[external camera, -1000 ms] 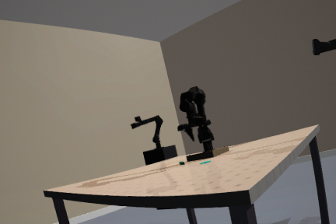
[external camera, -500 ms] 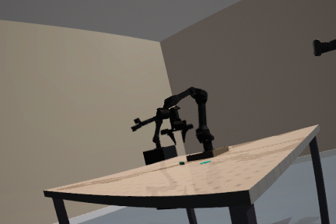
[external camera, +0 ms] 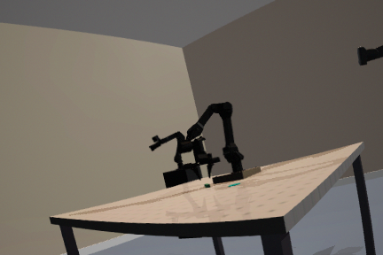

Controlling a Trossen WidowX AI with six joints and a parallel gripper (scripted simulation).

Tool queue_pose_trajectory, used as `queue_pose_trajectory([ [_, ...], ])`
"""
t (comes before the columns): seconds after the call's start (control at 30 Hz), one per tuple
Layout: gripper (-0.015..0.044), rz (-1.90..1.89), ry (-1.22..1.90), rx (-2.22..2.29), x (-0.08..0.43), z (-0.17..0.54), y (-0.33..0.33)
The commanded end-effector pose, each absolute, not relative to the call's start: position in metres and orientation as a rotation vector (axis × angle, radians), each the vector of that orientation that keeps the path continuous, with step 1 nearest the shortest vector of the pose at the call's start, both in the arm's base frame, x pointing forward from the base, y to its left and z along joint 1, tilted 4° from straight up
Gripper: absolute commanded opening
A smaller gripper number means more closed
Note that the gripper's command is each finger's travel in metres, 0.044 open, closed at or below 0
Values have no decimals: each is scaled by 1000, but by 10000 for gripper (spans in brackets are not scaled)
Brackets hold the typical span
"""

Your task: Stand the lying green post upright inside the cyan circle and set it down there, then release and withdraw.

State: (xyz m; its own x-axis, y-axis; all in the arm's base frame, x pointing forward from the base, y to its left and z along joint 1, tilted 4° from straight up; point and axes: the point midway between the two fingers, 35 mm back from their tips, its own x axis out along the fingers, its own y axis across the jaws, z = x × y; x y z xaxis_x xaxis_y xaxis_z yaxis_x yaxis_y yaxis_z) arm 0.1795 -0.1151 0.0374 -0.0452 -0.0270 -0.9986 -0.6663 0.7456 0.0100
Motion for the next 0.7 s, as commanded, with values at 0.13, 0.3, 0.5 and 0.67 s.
queue_pose_trajectory([
  [0.13, 233, 573, 1556, -578, 168, -1, -112],
  [0.3, 101, 573, 1556, -578, 168, -1, -112],
  [0.5, 23, 573, 1556, -578, 168, -1, -112],
  [0.67, 23, 573, 1556, -578, 170, 6, -113],
])
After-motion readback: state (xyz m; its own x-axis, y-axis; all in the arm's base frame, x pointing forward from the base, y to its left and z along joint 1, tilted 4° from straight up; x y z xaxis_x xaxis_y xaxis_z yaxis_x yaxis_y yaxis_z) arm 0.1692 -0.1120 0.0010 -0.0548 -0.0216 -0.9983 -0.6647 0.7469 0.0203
